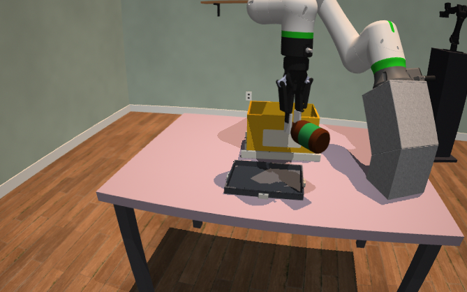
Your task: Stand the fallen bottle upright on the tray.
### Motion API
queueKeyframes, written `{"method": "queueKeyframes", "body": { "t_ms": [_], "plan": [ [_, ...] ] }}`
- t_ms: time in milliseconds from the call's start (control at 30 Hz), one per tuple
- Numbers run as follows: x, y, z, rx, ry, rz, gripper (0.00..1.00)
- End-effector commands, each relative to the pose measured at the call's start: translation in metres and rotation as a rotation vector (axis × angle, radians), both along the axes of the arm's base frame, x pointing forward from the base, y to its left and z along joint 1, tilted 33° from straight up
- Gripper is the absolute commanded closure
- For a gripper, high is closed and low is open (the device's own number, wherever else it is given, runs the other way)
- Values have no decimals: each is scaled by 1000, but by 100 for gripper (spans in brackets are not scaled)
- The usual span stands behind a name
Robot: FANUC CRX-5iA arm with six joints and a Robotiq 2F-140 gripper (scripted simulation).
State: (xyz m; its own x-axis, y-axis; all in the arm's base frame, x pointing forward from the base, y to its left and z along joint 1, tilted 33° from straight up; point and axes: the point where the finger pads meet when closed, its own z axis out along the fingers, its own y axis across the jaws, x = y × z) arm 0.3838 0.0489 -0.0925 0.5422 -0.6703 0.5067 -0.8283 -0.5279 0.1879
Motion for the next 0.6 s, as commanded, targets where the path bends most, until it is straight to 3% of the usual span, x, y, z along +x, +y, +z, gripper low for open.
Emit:
{"method": "queueKeyframes", "body": {
  "t_ms": [0,567],
  "plan": [
    [0,0,0,0,0,0,100],
    [0,0,0,-3,11,19,100]
  ]
}}
